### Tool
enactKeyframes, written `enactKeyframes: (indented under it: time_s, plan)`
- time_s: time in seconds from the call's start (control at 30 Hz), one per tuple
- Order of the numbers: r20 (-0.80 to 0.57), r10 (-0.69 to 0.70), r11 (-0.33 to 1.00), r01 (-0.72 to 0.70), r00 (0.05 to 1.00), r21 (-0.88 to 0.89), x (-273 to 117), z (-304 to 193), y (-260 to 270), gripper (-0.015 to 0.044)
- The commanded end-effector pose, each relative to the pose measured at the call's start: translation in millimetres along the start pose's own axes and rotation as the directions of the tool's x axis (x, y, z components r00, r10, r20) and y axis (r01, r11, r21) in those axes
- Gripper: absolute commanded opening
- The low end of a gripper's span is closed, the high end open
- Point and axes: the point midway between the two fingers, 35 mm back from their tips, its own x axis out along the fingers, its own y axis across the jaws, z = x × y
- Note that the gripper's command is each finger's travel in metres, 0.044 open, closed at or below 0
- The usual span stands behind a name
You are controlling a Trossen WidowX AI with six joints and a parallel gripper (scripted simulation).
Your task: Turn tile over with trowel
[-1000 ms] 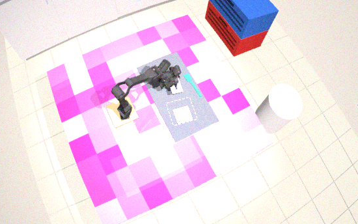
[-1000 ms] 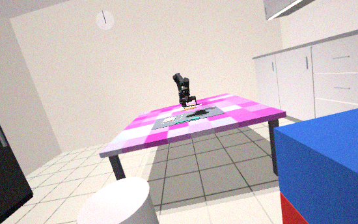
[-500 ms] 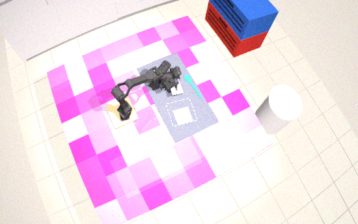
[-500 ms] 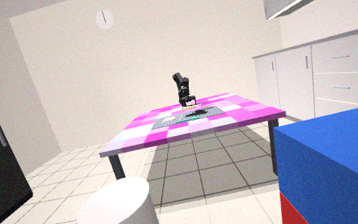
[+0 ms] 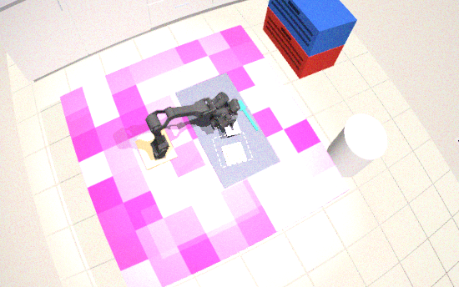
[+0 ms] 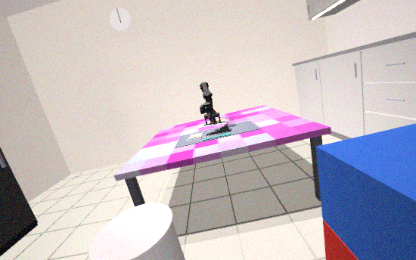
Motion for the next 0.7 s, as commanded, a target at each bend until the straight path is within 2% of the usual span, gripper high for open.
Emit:
enactKeyframes:
  time_s: [0.0, 0.67]
  plan:
    - [-0.002, 0.002, 1.0, -0.002, 1.0, -0.009, 6, 15, 6, 0.0]
    - [0.001, -0.031, 0.999, 0.031, 1.0, -0.008, 34, 105, 7, 0.0]
